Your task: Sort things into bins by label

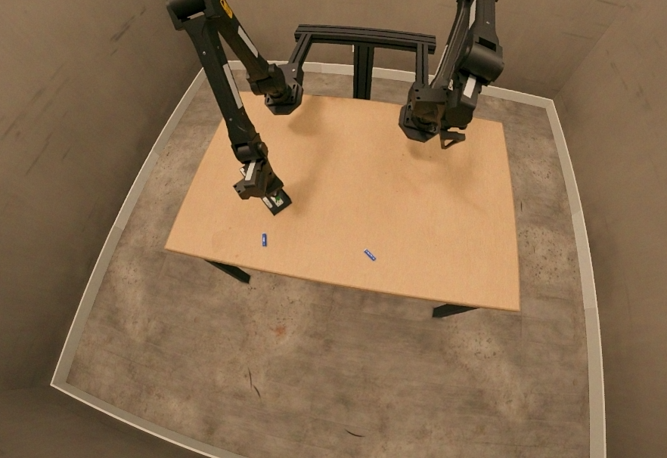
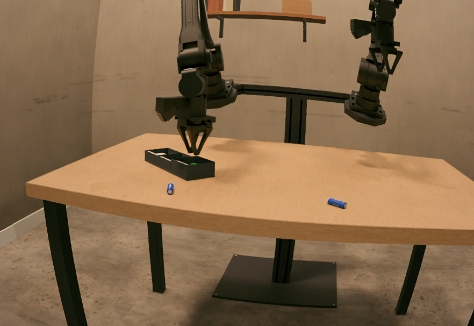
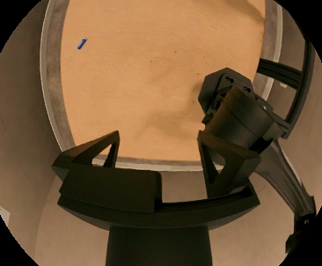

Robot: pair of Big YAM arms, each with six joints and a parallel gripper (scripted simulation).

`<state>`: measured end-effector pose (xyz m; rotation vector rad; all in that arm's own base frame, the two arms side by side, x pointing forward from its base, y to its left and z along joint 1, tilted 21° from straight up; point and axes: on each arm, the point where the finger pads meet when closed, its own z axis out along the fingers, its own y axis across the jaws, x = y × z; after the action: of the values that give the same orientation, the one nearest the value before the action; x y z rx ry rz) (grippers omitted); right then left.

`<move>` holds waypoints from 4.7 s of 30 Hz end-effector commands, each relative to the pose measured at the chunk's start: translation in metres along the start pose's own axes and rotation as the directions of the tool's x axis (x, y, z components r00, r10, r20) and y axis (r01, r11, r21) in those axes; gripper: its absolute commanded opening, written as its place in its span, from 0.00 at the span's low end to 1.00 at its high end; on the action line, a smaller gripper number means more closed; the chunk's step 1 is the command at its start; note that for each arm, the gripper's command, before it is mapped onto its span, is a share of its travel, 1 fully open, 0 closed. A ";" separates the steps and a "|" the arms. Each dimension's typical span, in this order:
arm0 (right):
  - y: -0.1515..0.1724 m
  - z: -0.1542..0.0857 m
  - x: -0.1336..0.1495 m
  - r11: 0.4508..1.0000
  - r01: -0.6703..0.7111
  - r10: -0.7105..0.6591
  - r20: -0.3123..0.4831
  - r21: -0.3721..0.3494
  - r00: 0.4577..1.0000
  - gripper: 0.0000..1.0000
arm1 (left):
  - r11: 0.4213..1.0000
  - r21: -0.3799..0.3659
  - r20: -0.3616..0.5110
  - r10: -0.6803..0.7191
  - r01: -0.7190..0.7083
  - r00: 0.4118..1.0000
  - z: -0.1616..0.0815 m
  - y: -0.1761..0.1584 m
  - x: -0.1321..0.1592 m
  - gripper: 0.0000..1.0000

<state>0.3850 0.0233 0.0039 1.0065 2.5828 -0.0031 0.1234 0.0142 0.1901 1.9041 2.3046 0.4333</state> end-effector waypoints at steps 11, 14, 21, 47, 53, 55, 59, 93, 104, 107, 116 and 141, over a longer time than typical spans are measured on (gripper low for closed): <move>0.007 -0.015 0.002 1.000 -0.001 0.001 0.011 -0.016 1.000 0.30 | 0.998 -0.067 0.022 -0.008 0.009 1.000 -0.030 0.015 0.001 1.00; 0.007 -0.014 0.003 1.000 0.000 0.001 0.010 -0.015 1.000 0.30 | 0.998 -0.067 0.022 -0.008 0.009 1.000 -0.030 0.015 0.001 1.00; 0.005 -0.014 0.004 1.000 0.000 0.000 0.009 -0.013 1.000 0.30 | 0.998 -0.067 0.022 -0.008 0.009 1.000 -0.030 0.015 0.001 1.00; 0.007 -0.019 0.005 1.000 -0.001 0.001 0.012 -0.016 1.000 1.00 | 0.998 -0.067 0.022 -0.008 0.009 1.000 -0.030 0.015 0.001 1.00; 0.018 -0.041 -0.006 0.999 -0.006 0.007 0.029 -0.039 1.000 1.00 | 0.998 -0.067 0.022 -0.008 0.009 1.000 -0.030 0.015 0.001 1.00; 0.019 -0.049 -0.007 0.999 -0.006 0.007 0.030 -0.040 1.000 1.00 | 0.998 -0.067 0.022 -0.008 0.009 1.000 -0.030 0.015 0.001 1.00; 0.019 -0.066 -0.007 0.999 -0.007 0.008 0.031 -0.042 0.999 1.00 | 0.998 -0.067 0.022 -0.008 0.009 1.000 -0.030 0.015 0.001 1.00; 0.018 -0.182 -0.008 0.999 -0.010 0.012 0.035 -0.053 0.999 1.00 | 0.998 -0.067 0.022 -0.008 0.009 1.000 -0.030 0.015 0.001 1.00; 0.010 -0.168 -0.003 1.000 -0.005 0.005 0.018 -0.027 1.000 1.00 | 0.998 -0.067 0.022 -0.008 0.009 1.000 -0.030 0.015 0.001 1.00; 0.010 -0.168 -0.003 1.000 -0.005 0.005 0.018 -0.027 1.000 1.00 | 0.998 -0.067 0.022 -0.008 0.009 1.000 -0.030 0.015 0.001 1.00; 0.010 -0.167 -0.003 1.000 -0.005 0.005 0.018 -0.027 1.000 1.00 | 0.998 -0.067 0.022 -0.008 0.009 1.000 -0.030 0.015 0.001 1.00; 0.010 -0.165 -0.003 1.000 -0.005 0.005 0.018 -0.027 1.000 1.00 | 0.998 -0.067 0.022 -0.008 0.009 1.000 -0.030 0.015 0.001 1.00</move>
<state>0.3283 0.0473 0.1492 1.0029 2.5822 -0.0002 0.1234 0.0142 0.1901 1.9041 2.3046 0.4333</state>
